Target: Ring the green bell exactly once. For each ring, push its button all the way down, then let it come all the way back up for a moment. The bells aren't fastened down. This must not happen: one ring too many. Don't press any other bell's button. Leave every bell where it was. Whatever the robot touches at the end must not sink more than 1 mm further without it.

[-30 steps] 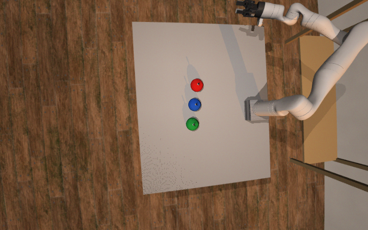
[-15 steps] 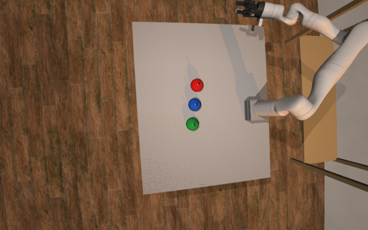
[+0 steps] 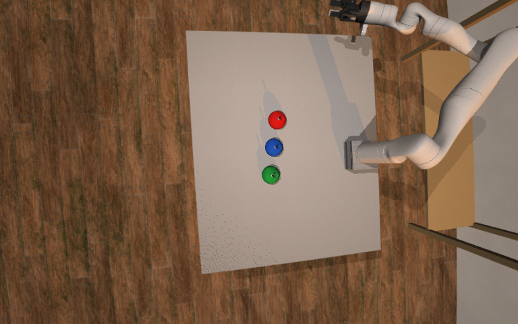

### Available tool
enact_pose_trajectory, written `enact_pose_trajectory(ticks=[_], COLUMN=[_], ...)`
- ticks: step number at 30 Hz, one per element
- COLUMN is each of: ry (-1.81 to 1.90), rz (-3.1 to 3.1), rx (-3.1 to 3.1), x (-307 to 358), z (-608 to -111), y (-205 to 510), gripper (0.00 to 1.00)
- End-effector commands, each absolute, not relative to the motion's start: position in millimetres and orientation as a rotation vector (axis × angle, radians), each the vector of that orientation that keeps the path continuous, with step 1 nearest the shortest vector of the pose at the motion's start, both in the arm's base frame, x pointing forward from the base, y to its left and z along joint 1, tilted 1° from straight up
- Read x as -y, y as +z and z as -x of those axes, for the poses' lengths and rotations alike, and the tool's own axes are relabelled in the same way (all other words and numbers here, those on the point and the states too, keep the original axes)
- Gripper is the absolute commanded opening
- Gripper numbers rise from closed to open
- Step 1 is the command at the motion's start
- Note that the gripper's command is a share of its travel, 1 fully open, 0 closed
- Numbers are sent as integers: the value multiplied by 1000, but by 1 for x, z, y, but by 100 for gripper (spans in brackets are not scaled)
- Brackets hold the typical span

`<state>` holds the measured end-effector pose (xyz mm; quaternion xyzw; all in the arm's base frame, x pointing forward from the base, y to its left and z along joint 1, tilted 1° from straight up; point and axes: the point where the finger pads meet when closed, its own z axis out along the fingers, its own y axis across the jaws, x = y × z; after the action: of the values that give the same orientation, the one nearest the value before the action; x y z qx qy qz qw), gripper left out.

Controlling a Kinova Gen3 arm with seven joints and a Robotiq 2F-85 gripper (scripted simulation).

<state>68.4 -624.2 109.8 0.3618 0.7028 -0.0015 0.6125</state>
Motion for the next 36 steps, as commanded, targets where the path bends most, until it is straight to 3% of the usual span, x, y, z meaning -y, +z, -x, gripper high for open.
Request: enact_pose_trajectory(ticks=[1, 18, 33, 36], ry=[2, 124, 398, 419], rz=[-827, -1010, -1393, -1425], rx=[-1624, -1550, -1440, -1434], x=[624, 654, 630, 623], z=[-75, -172, -357, -373], y=[111, 123, 122, 121], gripper=[100, 100, 100, 100])
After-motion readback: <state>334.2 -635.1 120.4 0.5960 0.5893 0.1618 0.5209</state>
